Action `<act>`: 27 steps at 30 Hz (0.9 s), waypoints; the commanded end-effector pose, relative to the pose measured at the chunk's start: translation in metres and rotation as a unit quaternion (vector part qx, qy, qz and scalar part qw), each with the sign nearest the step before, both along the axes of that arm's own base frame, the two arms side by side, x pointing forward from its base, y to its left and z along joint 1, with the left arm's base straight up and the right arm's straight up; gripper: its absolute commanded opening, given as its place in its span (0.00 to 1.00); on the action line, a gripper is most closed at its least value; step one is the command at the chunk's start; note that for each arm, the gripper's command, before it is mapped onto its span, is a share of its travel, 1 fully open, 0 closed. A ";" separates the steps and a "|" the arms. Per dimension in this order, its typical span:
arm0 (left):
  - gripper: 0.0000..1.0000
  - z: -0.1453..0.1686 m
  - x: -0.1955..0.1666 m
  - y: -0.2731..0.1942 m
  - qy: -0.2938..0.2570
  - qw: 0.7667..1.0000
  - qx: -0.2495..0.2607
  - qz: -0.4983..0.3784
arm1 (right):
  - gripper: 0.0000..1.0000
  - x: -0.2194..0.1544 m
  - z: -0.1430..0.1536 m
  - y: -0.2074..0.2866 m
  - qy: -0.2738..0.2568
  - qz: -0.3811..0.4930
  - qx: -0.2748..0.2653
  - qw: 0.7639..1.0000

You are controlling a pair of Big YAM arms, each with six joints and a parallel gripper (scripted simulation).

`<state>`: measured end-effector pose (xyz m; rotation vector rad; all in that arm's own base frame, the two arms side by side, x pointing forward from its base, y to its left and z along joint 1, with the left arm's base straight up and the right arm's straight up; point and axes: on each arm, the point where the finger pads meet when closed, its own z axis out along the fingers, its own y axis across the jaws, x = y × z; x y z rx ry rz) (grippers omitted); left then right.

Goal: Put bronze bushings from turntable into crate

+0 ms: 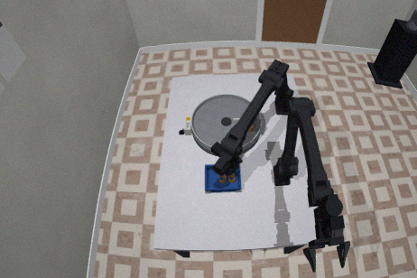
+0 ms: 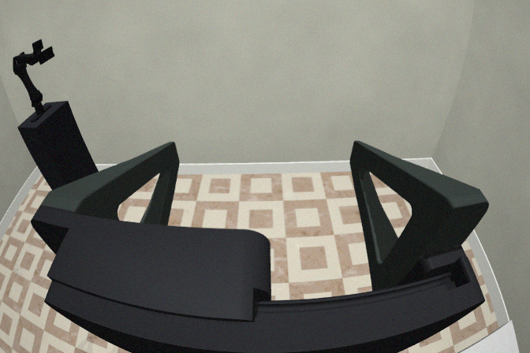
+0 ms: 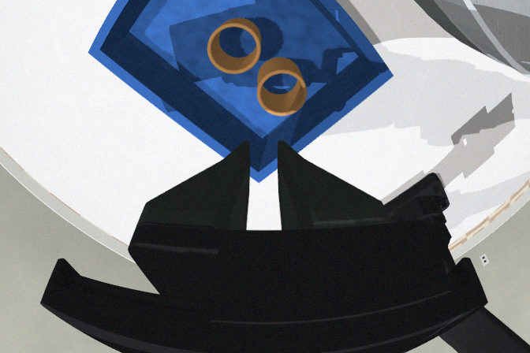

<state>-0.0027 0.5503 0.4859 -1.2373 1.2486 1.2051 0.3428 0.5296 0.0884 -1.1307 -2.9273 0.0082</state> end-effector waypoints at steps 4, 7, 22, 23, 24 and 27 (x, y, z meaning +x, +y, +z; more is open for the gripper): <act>1.00 0.015 -0.003 -0.005 -0.008 1.000 0.021 0.003 | 0.15 0.005 0.012 0.011 -0.009 0.003 0.013 1.000; 1.00 0.015 -0.003 -0.005 -0.008 1.000 0.021 0.003 | 0.15 0.004 0.024 0.000 -0.015 0.002 0.023 1.000; 1.00 0.015 -0.003 -0.005 -0.008 1.000 0.021 0.003 | 0.15 -0.044 0.014 -0.151 -0.014 0.000 0.018 1.000; 1.00 0.015 -0.003 -0.005 -0.008 1.000 0.021 0.003 | 0.15 -0.051 0.012 -0.170 -0.014 0.000 0.017 1.000; 1.00 0.015 -0.003 -0.005 -0.008 1.000 0.021 0.003 | 0.15 -0.057 0.012 -0.188 -0.014 0.000 0.017 1.000; 1.00 0.015 -0.003 -0.005 -0.008 1.000 0.021 0.003 | 0.15 -0.074 0.011 -0.239 -0.014 0.000 0.015 1.000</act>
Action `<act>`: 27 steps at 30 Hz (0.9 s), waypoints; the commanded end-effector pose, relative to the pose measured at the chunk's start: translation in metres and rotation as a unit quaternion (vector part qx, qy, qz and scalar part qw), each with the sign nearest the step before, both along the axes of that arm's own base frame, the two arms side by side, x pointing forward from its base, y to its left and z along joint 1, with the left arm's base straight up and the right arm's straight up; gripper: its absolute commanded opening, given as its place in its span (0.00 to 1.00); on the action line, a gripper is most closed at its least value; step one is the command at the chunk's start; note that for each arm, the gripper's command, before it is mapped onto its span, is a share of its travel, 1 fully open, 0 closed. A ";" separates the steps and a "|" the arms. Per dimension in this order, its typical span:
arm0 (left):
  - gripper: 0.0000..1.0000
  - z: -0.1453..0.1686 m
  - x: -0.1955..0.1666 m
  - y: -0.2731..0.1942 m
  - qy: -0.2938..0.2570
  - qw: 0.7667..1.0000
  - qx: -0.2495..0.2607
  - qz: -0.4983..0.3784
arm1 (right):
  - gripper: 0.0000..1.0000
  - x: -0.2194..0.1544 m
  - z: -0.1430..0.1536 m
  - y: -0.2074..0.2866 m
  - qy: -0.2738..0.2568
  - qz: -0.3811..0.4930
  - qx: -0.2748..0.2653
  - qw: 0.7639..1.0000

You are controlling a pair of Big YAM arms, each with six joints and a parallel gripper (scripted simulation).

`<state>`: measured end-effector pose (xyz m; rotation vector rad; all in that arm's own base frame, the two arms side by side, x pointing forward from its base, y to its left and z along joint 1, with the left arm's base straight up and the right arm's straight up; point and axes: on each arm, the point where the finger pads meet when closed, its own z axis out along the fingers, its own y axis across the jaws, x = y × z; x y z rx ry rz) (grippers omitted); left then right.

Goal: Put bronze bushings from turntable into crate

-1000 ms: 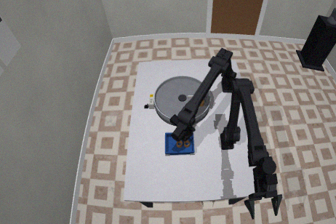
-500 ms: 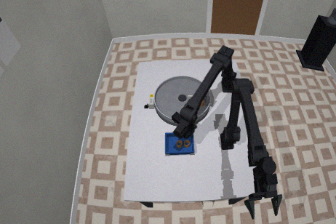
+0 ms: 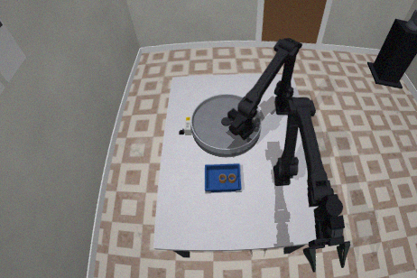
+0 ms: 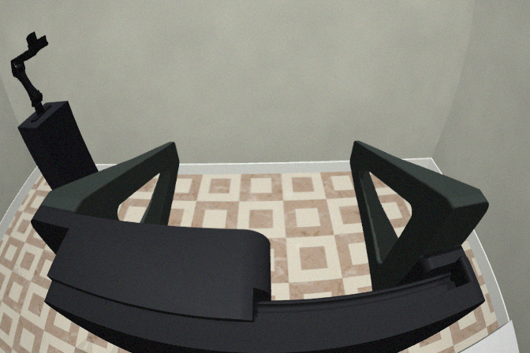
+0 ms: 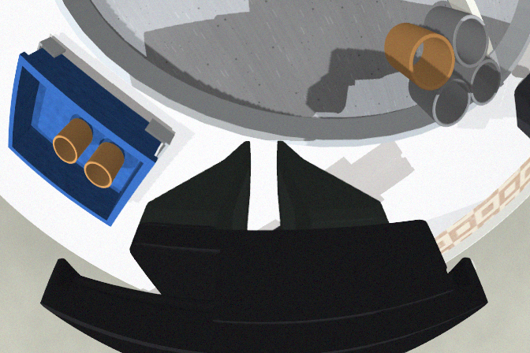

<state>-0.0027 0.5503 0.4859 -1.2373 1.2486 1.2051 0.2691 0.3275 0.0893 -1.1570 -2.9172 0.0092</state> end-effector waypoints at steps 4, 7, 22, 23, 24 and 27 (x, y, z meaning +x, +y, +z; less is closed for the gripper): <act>1.00 0.015 -0.003 -0.005 -0.008 1.000 0.021 0.003 | 0.15 -0.016 0.009 -0.084 -0.014 0.009 0.014 1.000; 1.00 0.015 -0.003 -0.005 -0.008 1.000 0.021 0.003 | 0.15 -0.021 0.008 -0.096 -0.014 0.009 0.014 1.000; 1.00 0.015 -0.003 -0.005 -0.008 1.000 0.021 0.003 | 0.15 -0.020 0.010 -0.086 -0.012 0.017 0.013 1.000; 1.00 0.015 -0.003 -0.005 -0.008 1.000 0.021 0.003 | 0.15 -0.020 0.010 -0.086 -0.012 0.017 0.013 1.000; 1.00 0.015 -0.003 -0.005 -0.008 1.000 0.021 0.003 | 0.15 -0.020 0.010 -0.086 -0.012 0.017 0.013 1.000; 1.00 0.015 -0.003 -0.005 -0.008 1.000 0.021 0.003 | 0.15 -0.020 0.010 -0.086 -0.012 0.017 0.013 1.000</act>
